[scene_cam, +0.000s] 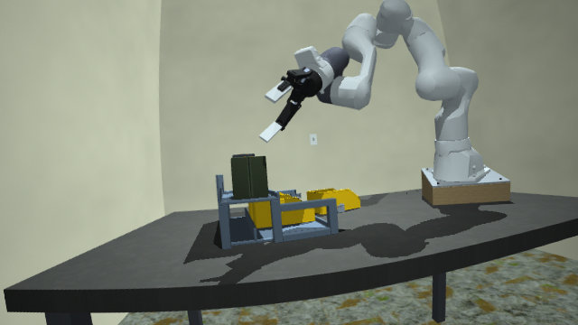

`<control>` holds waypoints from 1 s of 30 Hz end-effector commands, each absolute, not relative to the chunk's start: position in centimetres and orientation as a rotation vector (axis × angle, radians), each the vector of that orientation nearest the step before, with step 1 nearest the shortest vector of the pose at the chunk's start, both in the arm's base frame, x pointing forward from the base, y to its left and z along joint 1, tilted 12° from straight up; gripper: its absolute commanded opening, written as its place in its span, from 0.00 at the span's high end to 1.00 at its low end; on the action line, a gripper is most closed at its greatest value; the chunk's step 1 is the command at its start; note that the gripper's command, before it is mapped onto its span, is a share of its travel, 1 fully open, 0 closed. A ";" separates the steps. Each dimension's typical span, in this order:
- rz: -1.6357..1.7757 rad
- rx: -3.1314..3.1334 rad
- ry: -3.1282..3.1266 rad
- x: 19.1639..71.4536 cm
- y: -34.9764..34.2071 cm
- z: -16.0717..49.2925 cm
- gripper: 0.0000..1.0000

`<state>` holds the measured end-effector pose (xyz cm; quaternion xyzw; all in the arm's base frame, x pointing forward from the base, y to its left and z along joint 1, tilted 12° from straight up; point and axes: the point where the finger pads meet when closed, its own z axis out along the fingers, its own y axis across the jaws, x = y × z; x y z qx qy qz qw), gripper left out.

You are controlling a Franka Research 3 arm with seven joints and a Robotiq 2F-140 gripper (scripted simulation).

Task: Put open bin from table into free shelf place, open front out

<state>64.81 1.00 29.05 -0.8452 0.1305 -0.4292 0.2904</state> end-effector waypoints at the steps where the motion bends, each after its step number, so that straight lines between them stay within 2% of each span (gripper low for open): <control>1: -1.145 -2.254 0.348 64.8 1.0 29.1 0.00; 30: -1.122 -2.256 0.345 64.5 1.4 29.9 0.00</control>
